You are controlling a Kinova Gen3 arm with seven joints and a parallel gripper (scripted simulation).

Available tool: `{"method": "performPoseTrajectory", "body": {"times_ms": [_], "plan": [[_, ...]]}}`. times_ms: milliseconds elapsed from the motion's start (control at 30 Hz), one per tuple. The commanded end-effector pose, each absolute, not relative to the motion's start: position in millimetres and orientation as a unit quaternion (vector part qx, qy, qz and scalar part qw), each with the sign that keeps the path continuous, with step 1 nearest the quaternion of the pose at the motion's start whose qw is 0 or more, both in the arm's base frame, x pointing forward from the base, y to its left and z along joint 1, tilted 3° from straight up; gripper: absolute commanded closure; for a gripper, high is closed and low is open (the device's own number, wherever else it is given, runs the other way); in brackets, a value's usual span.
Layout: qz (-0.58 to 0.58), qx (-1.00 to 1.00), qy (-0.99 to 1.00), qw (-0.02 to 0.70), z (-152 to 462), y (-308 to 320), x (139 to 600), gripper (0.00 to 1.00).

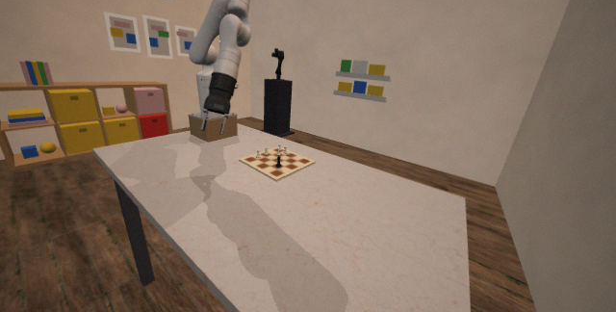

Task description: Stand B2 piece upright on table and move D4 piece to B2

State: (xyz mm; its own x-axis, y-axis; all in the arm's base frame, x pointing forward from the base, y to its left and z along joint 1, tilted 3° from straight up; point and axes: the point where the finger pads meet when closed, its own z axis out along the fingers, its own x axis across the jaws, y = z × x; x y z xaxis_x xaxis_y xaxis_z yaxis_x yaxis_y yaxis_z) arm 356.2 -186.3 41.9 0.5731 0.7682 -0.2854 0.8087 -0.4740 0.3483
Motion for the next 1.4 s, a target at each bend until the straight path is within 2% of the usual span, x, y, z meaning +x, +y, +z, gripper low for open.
{"method": "performPoseTrajectory", "body": {"times_ms": [0,833,1367], "plan": [[-0.044,0.857,0.460,0.227,42,-186,357,0.00],[-0.044,0.860,0.457,0.222,41,-187,357,0.00],[-0.040,0.892,0.420,0.162,29,-188,364,0.00]]}}
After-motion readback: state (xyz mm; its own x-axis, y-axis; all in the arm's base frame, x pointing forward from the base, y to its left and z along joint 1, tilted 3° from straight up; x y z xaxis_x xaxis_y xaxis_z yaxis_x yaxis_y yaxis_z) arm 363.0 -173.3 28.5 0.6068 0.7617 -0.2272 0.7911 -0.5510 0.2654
